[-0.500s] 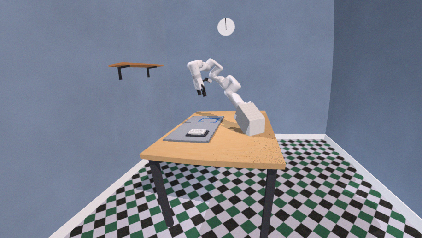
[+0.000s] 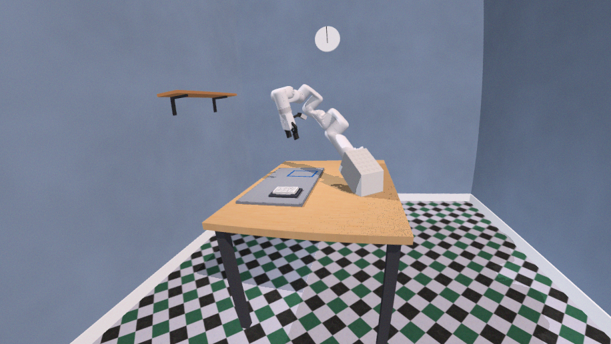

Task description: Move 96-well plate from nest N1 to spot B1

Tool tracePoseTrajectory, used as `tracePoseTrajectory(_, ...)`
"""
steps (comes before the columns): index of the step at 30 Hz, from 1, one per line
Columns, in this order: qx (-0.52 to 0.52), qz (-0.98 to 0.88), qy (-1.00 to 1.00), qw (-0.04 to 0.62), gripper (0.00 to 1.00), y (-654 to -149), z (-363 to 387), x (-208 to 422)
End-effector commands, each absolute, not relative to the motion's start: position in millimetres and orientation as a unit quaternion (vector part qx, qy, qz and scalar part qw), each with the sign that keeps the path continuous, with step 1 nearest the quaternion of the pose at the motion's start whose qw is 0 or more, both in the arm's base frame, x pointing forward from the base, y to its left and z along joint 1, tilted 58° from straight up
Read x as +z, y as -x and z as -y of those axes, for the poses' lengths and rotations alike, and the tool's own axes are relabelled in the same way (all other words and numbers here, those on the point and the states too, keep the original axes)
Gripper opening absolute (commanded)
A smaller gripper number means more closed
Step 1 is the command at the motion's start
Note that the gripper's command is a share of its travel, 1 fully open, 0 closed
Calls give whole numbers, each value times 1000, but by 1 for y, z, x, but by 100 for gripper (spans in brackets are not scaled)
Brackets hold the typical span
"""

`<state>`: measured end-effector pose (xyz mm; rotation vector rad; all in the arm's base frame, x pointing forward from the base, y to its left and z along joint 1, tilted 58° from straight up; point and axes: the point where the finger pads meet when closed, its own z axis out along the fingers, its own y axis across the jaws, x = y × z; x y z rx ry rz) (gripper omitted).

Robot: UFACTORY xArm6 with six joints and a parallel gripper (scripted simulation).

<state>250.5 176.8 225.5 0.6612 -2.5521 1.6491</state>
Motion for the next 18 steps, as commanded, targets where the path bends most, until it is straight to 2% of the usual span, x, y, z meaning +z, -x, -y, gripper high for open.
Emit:
tracePoseTrajectory(1,529,821,-213,15,100,-251,-178,226)
tracePoseTrajectory(18,512,849,-13,-131,100,-275,-180,203)
